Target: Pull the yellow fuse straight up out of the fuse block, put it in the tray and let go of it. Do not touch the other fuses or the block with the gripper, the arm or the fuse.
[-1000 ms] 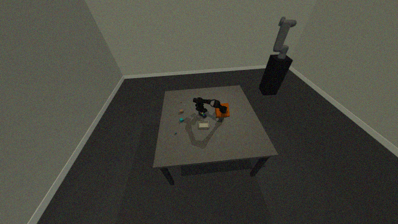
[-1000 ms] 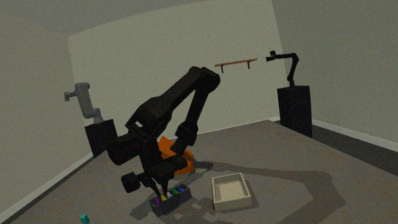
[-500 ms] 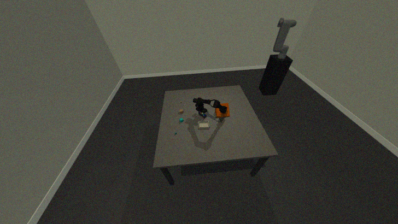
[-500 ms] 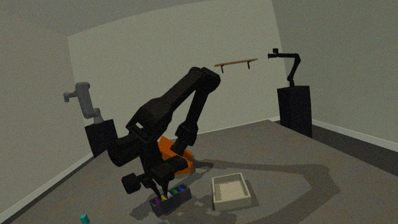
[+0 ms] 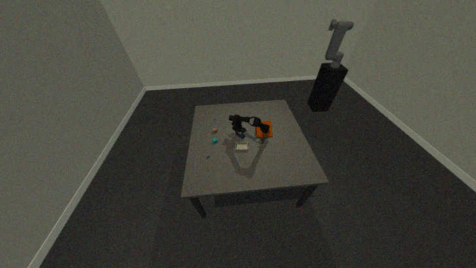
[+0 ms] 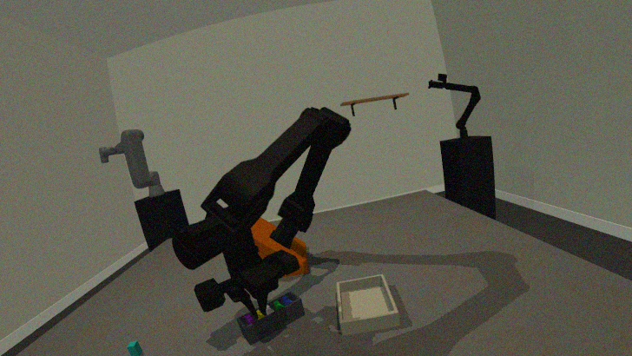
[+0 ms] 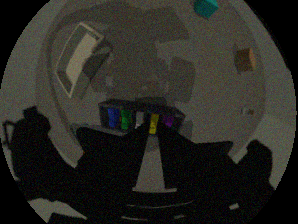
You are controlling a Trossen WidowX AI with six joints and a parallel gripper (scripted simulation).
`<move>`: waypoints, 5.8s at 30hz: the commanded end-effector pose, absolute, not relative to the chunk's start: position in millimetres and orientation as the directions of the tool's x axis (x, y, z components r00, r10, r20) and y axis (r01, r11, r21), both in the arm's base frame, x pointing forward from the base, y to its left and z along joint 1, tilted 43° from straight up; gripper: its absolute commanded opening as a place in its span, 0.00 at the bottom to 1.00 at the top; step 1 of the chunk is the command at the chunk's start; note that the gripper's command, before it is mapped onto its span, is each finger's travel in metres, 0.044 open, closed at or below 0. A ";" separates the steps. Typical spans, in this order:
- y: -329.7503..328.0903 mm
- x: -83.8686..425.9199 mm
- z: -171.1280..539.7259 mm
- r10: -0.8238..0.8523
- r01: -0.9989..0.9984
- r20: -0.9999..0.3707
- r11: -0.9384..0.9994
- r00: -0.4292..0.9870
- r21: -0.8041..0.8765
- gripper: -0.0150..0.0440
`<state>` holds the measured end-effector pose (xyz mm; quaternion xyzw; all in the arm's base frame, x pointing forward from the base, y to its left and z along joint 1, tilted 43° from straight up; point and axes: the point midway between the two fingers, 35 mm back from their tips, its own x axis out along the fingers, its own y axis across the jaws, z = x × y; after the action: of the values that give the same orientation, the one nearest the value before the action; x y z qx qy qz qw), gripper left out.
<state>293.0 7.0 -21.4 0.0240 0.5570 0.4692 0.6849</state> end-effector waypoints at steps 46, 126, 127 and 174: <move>-5.3 294.9 -8.3 0.670 -0.615 -0.740 0.560 -0.059 0.556 0.25; 73.2 293.4 122.1 0.662 -0.611 -0.747 0.570 -0.054 0.549 0.25; 78.6 291.2 127.1 0.664 -0.612 -0.746 0.568 -0.054 0.550 0.25; 137.0 271.3 132.6 0.675 -0.616 -0.735 0.555 -0.059 0.559 0.57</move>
<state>271.3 137.1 132.2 0.0273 0.5551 0.4704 0.6855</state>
